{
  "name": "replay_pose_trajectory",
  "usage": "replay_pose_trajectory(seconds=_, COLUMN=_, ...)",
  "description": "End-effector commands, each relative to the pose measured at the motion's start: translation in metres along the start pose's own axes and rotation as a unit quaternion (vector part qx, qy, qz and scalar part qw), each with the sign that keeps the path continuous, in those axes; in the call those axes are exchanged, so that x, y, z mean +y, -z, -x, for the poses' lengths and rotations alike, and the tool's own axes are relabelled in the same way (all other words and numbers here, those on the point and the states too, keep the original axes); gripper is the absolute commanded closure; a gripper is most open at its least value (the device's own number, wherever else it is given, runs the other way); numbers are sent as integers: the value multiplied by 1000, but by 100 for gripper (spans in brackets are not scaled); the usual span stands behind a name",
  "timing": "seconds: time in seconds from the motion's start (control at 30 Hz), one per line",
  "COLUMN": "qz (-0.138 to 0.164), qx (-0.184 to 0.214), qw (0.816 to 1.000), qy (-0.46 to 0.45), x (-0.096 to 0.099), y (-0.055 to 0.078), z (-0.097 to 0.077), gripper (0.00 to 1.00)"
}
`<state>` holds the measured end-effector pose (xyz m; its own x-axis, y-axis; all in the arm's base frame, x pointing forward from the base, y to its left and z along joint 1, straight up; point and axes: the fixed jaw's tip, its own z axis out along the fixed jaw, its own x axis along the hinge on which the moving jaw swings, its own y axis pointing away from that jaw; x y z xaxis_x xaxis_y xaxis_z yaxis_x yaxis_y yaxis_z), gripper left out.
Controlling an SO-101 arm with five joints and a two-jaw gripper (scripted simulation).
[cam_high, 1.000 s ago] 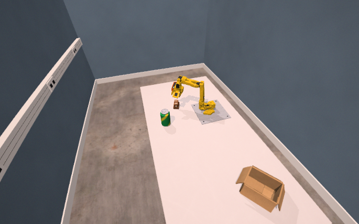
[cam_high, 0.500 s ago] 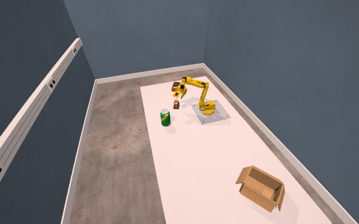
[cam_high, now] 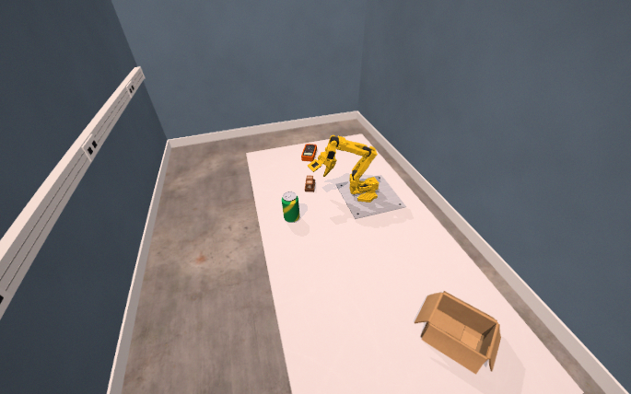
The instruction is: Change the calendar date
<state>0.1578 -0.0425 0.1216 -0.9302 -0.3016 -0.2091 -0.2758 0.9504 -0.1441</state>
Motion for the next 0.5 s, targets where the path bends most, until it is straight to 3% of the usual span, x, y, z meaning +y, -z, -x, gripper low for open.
replay_pose_trajectory(seconds=0.0, qz=1, qx=-14, qw=999, qy=-46, x=13, y=3, z=-2, gripper=64)
replay_pose_trajectory(seconds=0.47, qz=8, qx=-39, qw=989, qy=-141, x=32, y=6, z=-6, gripper=64)
